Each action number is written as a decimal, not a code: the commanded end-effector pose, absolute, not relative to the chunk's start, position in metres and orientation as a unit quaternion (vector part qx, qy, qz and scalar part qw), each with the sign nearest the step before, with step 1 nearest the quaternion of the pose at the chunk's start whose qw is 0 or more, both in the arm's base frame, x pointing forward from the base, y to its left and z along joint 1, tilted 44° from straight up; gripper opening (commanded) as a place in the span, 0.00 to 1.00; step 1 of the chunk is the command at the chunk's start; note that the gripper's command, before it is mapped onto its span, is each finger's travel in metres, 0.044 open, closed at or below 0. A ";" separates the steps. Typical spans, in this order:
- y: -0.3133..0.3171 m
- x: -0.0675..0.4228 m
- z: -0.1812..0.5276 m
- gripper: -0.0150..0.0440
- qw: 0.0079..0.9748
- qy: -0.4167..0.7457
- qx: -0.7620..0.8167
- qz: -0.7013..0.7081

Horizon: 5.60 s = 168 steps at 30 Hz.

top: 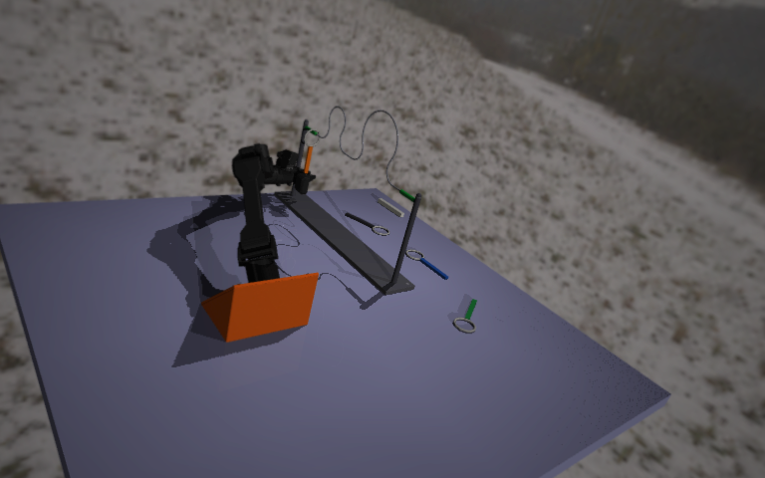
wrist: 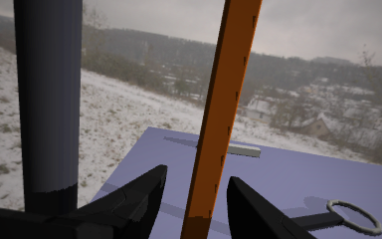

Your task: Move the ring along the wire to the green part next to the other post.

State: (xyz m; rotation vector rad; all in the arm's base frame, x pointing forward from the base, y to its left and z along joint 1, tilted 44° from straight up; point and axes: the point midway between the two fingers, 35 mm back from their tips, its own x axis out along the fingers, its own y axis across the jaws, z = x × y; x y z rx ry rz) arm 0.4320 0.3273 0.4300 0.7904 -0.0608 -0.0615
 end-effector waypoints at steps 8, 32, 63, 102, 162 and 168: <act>0.328 0.432 0.430 0.53 0.921 -0.029 0.386 -0.028; 0.325 0.432 0.432 0.00 0.922 -0.030 0.386 -0.029; 0.312 0.431 0.443 0.00 0.922 -0.032 0.386 -0.026; 0.283 0.365 0.431 0.00 0.904 0.201 0.370 0.068; 0.136 0.354 0.380 0.00 0.964 0.241 -0.091 -0.059; 0.124 0.353 0.383 0.00 0.959 0.241 -0.132 -0.070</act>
